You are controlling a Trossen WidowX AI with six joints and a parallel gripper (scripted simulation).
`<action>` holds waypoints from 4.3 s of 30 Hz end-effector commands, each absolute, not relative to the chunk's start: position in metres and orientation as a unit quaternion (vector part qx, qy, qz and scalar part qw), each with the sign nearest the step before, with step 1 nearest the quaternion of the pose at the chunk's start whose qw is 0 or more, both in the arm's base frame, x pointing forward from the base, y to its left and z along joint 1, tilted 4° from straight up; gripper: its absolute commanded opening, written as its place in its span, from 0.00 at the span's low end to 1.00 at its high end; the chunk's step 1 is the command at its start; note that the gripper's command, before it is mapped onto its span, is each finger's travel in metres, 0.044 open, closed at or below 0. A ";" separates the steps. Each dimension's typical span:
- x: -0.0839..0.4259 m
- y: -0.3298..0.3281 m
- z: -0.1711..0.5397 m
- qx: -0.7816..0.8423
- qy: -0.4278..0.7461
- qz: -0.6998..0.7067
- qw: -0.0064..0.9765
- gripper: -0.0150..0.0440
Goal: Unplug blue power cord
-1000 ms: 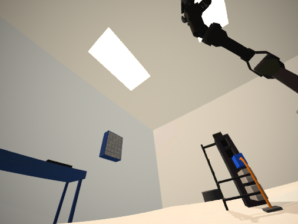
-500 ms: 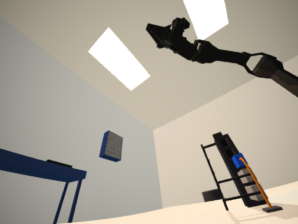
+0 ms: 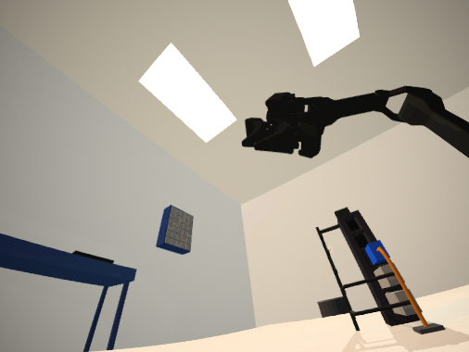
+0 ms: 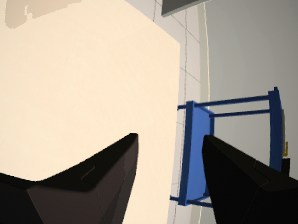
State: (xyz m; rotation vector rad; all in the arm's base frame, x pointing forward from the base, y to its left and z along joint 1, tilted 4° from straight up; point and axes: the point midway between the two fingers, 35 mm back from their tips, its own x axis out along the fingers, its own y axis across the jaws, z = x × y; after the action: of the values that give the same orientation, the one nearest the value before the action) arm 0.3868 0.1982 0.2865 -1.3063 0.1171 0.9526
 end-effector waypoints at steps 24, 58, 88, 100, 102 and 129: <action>0.274 0.014 0.138 -0.518 0.491 0.528 0.460 0.53; 0.277 -0.026 0.136 -0.519 0.492 0.527 0.459 0.53; 0.276 -0.013 0.129 -0.517 0.492 0.528 0.461 0.25; 0.276 0.006 0.129 -0.517 0.491 0.528 0.461 0.25; 0.275 0.010 0.129 -0.517 0.491 0.528 0.461 0.25; 0.272 0.022 0.128 -0.511 0.499 0.525 0.463 0.53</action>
State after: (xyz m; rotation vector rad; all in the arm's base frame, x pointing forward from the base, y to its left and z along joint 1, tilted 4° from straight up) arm 0.2721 0.0230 0.1280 -1.2518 1.2251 1.2887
